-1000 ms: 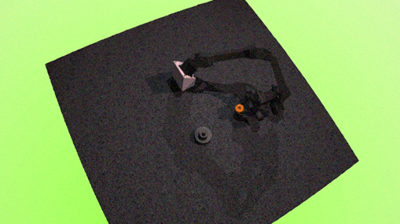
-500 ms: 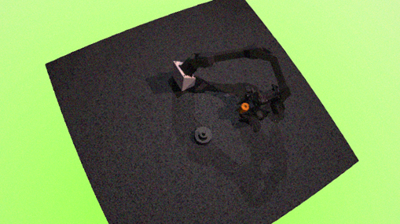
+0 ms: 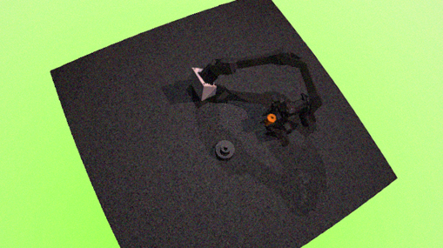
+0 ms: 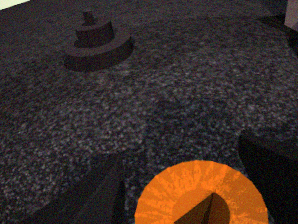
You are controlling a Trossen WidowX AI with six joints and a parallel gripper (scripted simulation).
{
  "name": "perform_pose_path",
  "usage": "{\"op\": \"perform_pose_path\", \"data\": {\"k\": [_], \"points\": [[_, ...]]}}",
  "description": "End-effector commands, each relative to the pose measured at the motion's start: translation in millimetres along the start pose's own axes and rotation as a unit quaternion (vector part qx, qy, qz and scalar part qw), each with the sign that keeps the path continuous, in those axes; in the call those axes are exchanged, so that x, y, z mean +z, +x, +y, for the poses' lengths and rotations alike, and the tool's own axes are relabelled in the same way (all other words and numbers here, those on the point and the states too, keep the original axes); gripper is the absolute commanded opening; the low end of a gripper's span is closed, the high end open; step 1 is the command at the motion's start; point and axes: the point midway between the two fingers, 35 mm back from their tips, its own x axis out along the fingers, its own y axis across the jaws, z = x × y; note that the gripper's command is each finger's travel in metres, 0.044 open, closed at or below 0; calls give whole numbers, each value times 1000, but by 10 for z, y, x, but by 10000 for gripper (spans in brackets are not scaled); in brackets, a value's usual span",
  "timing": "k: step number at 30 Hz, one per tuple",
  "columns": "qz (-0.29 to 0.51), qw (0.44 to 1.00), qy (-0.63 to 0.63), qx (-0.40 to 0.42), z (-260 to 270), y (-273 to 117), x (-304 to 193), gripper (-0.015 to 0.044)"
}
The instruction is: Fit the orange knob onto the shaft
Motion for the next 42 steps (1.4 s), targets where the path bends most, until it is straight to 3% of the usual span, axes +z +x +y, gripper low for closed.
{"op": "perform_pose_path", "data": {"k": [1,8,16,23,30,32,36,40,42], "points": [[0,1000,0,0,-1,3,0,260],[0,1000,0,0,-1,3,0,440],[1,1000,0,1,1,-7,20,440],[27,999,0,47,-28,-305,734,440],[35,998,0,44,-34,-302,754,440],[94,995,0,14,-58,-239,754,440],[288,957,-1,-35,-81,-194,749,440],[479,878,3,-21,-23,-328,830,440],[537,844,7,-5,7,-397,891,440]]}}
